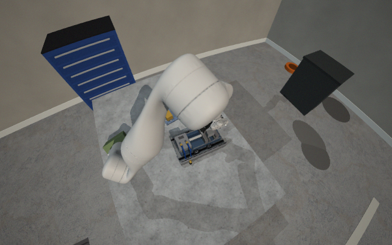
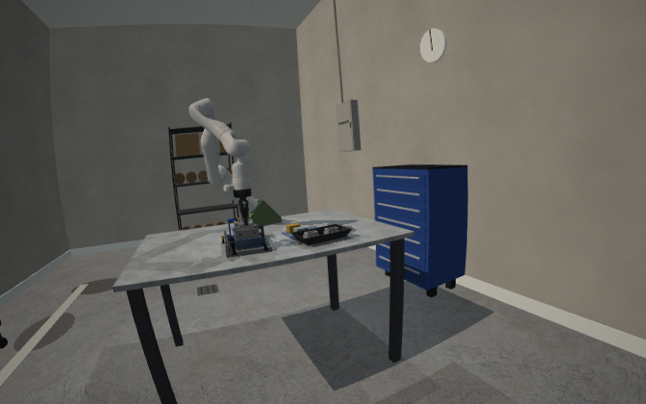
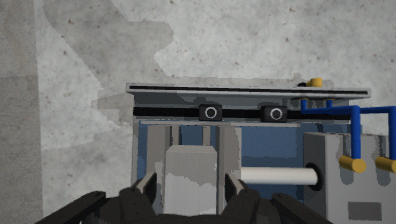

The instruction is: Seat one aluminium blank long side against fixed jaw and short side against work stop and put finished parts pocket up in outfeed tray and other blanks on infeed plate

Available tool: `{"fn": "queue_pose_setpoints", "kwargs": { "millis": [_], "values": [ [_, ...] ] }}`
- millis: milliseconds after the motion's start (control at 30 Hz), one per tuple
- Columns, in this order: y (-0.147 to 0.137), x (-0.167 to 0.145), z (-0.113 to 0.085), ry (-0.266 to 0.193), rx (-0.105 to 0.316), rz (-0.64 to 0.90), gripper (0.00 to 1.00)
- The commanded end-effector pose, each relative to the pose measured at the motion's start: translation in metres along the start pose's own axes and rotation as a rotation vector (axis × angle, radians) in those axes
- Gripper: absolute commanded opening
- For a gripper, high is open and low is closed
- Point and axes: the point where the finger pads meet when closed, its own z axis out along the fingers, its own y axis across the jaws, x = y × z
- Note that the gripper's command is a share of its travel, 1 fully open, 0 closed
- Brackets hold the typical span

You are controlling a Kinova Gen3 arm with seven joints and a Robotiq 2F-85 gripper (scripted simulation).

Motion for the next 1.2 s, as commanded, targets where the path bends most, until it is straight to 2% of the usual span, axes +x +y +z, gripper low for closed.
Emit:
{"fn": "queue_pose_setpoints", "kwargs": {
  "millis": [0,767,1167],
  "values": [
    [0.000,0.000,-0.001,-0.001,0.001,0.000,0.67],
    [0.000,0.000,-0.002,-0.001,0.001,0.000,0.67],
    [0.000,0.000,-0.018,-0.001,0.001,0.000,0.67]
  ]
}}
